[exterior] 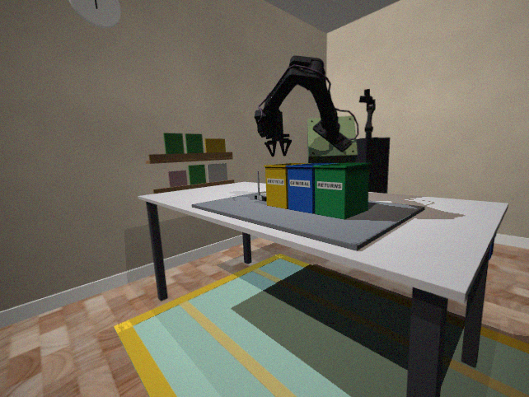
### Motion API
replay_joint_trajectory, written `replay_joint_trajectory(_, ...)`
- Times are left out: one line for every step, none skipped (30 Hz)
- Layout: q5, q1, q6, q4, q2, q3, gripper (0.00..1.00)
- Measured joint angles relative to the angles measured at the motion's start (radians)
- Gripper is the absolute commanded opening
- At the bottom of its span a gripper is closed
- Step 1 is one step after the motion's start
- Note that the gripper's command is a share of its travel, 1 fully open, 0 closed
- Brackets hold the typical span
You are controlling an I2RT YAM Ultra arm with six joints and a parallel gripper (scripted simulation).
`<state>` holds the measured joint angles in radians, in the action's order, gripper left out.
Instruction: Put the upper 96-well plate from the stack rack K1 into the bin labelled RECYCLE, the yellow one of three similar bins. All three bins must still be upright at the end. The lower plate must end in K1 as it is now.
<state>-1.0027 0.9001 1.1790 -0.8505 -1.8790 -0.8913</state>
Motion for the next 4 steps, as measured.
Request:
replay_joint_trajectory(0.000,0.000,0.000,0.000,0.000,0.000,0.82)
replay_joint_trajectory(0.000,0.000,0.000,0.000,0.000,0.000,0.82)
replay_joint_trajectory(0.000,0.000,0.000,0.000,0.000,0.000,0.82)
replay_joint_trajectory(0.000,0.000,0.000,0.000,0.000,0.000,0.82)
